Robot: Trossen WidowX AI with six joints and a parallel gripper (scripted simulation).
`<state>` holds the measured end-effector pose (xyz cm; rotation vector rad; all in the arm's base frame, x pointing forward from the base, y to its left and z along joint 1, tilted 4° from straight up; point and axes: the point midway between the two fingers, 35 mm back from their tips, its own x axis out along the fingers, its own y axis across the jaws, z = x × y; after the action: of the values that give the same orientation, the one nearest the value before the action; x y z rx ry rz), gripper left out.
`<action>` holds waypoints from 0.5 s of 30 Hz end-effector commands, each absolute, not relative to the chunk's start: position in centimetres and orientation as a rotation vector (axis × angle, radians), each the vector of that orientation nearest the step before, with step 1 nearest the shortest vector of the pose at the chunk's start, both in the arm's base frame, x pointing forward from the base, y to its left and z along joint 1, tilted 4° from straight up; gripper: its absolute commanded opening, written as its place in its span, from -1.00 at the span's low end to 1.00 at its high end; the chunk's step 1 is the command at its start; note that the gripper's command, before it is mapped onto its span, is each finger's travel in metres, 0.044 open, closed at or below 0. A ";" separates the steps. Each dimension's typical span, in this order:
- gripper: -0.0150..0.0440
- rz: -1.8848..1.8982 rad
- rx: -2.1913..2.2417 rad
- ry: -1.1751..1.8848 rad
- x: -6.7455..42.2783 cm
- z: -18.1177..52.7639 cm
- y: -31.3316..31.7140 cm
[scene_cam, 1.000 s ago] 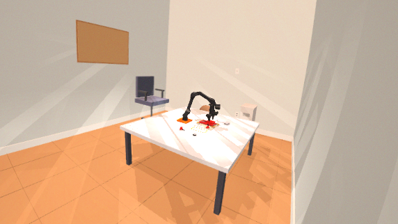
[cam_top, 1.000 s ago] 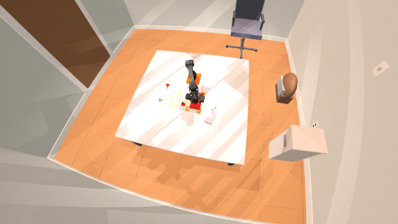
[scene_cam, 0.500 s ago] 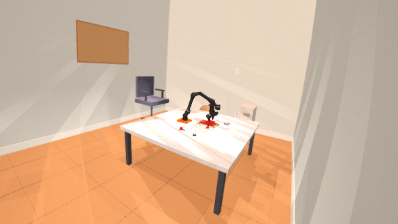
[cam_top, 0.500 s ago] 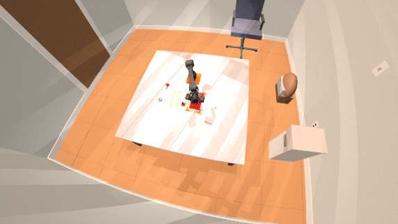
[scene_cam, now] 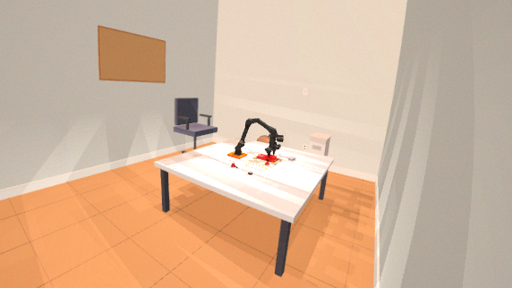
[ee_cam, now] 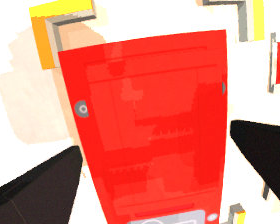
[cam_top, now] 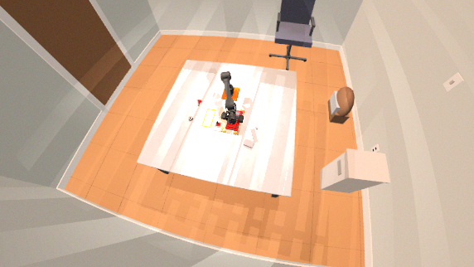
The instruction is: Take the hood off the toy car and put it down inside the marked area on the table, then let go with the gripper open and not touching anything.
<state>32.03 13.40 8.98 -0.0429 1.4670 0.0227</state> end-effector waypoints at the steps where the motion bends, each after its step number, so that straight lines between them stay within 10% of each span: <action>1: 1.00 0.018 -0.053 1.477 31.9 8.3 13.2; 15: 1.00 0.018 -0.053 1.477 32.0 7.7 13.2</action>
<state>32.09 13.38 8.25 -0.0430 1.4668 0.0227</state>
